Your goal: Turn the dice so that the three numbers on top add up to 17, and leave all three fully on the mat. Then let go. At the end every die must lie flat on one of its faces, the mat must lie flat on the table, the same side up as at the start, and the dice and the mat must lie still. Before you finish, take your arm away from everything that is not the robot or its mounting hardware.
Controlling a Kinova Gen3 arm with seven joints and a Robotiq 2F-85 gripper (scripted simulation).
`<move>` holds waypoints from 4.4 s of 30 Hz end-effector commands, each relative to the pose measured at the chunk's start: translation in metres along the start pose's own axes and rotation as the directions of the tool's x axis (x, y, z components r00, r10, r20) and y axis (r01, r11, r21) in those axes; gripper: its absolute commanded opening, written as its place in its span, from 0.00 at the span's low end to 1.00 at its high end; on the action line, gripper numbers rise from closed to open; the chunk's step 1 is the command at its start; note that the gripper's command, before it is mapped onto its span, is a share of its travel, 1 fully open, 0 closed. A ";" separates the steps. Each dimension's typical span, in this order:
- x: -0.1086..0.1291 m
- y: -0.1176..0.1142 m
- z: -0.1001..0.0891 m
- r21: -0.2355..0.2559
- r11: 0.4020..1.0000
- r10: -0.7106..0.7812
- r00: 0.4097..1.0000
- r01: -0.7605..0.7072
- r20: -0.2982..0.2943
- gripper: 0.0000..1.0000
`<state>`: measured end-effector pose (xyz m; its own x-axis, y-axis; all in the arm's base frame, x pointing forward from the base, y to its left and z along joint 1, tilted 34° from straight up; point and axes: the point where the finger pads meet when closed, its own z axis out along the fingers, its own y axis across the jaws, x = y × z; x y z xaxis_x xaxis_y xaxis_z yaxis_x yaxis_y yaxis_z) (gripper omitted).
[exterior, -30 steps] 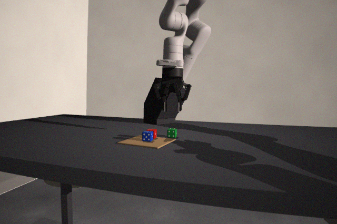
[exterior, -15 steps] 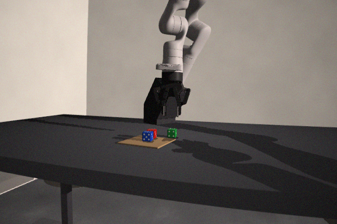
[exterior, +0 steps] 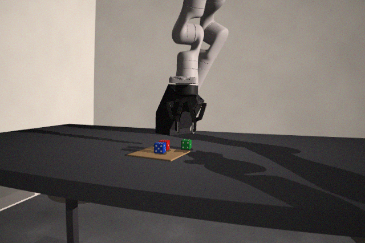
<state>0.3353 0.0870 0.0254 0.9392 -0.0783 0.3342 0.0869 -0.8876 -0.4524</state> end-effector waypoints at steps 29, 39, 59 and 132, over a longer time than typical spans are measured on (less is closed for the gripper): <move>-0.005 -0.003 0.013 0.005 1.000 -0.002 1.000 0.002 0.012 0.46; -0.005 -0.003 0.013 0.005 1.000 -0.002 1.000 0.002 0.012 0.46; -0.005 -0.003 0.016 0.006 1.000 -0.002 1.000 0.002 0.012 0.46; -0.005 -0.003 0.050 0.005 1.000 -0.002 1.000 0.002 0.012 0.26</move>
<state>0.3465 0.1127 -0.0164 0.9432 -0.0704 0.3247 0.0910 -0.8851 -0.4563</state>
